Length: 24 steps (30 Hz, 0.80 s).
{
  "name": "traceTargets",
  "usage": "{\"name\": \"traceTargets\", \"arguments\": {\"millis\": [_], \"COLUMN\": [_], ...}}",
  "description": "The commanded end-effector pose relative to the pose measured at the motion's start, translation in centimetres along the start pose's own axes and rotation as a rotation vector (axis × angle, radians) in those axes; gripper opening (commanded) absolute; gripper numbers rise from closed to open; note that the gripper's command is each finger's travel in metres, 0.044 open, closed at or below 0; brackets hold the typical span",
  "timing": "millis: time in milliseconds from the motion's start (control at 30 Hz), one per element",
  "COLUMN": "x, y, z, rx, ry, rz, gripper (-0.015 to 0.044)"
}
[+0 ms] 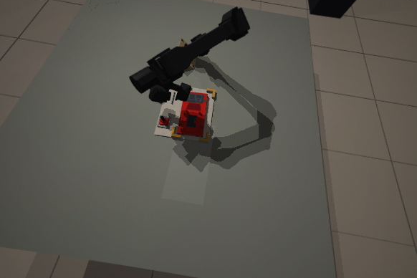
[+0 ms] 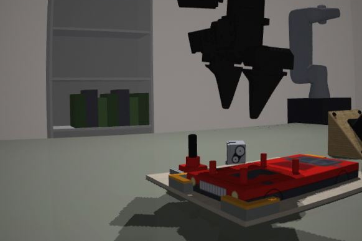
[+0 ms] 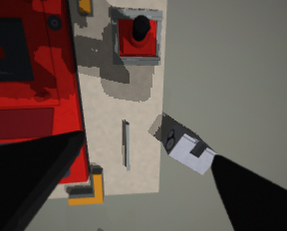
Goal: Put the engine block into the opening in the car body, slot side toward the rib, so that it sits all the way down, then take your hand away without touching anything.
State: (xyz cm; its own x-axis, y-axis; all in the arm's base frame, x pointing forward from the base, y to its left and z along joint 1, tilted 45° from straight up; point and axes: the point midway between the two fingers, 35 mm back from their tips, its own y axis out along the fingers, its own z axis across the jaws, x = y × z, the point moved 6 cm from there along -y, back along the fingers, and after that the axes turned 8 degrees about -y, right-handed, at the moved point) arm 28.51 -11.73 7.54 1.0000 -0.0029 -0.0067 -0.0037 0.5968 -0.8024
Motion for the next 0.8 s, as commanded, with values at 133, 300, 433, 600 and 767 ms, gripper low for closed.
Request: {"name": "traceTargets", "arguments": {"millis": [133,300,433,600,767], "x": [-2.1,-3.5,-3.4,-3.4,-3.5], "y": [-0.5,-0.5,-0.5,2.8,3.1], "z": [-4.8,-7.0,-7.0,-6.6,-6.5], "rx": [0.073,0.12,0.122,0.123,0.124], "ry": [0.278,0.413,0.418,0.418,0.418], "rz": [0.03,0.046,0.047,0.047,0.047], "gripper": [0.044,0.044,0.044,0.044,0.044]}}
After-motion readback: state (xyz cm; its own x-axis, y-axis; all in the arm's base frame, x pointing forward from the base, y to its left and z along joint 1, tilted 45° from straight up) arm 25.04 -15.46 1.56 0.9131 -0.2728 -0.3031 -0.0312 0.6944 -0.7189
